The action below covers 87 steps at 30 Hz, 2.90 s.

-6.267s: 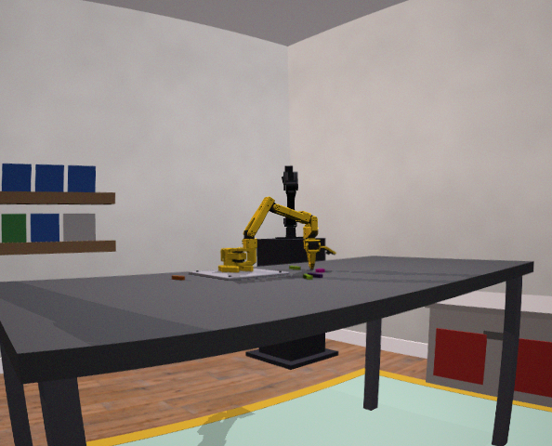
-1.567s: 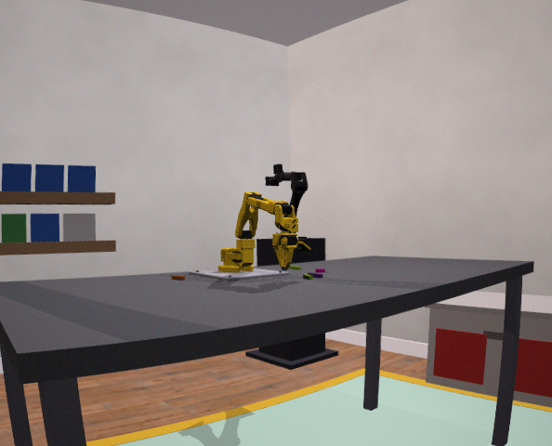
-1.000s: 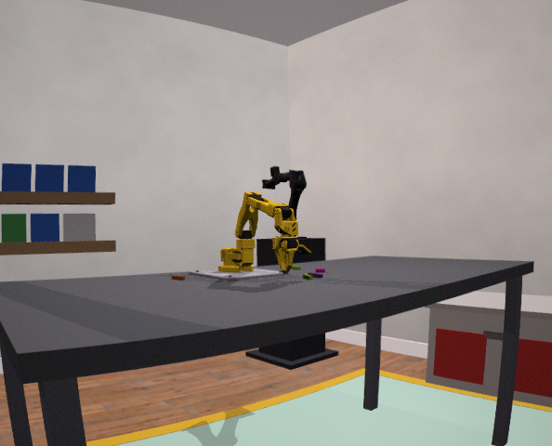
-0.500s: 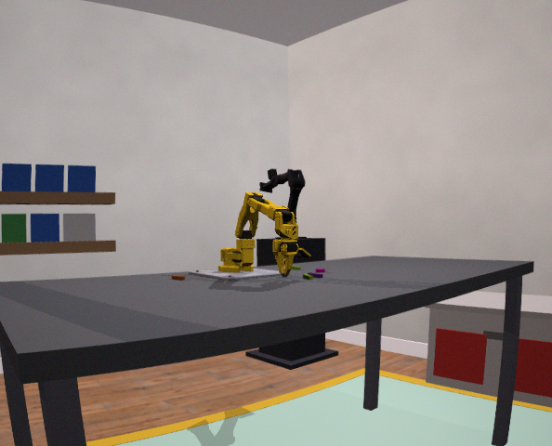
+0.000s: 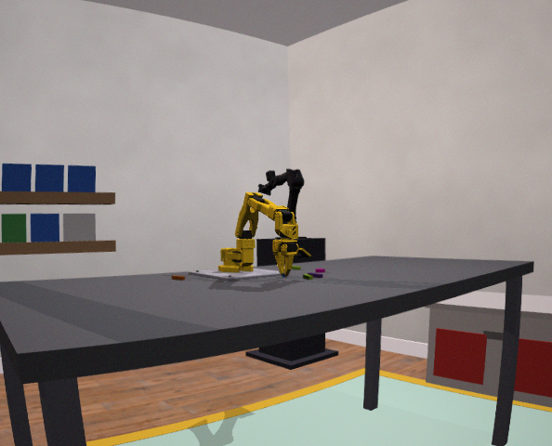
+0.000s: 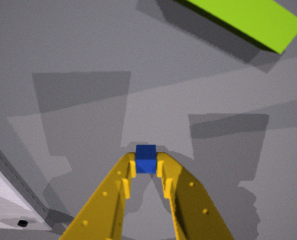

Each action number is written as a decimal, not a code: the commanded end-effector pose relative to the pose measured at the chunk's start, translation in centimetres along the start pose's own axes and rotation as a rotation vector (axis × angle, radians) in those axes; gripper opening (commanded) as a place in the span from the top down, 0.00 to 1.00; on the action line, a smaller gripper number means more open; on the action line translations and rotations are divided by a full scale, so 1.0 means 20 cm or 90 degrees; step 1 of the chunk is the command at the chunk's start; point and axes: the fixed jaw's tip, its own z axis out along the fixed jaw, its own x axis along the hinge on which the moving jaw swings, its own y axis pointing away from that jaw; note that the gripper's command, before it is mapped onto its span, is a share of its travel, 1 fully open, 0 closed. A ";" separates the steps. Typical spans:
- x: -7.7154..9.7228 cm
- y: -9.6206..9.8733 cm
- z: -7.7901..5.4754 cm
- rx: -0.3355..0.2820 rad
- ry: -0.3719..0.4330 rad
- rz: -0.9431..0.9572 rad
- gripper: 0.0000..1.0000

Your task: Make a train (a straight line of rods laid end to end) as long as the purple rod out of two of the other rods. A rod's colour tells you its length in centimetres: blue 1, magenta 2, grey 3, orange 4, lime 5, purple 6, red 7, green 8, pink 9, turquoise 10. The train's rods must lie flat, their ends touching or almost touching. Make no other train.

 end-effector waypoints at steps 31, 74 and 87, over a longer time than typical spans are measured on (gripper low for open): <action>0.00 0.01 0.02 -0.012 -0.001 0.001 1.00; 0.00 0.01 0.02 -0.012 -0.001 0.002 1.00; 0.00 -0.01 0.01 -0.003 -0.001 0.005 1.00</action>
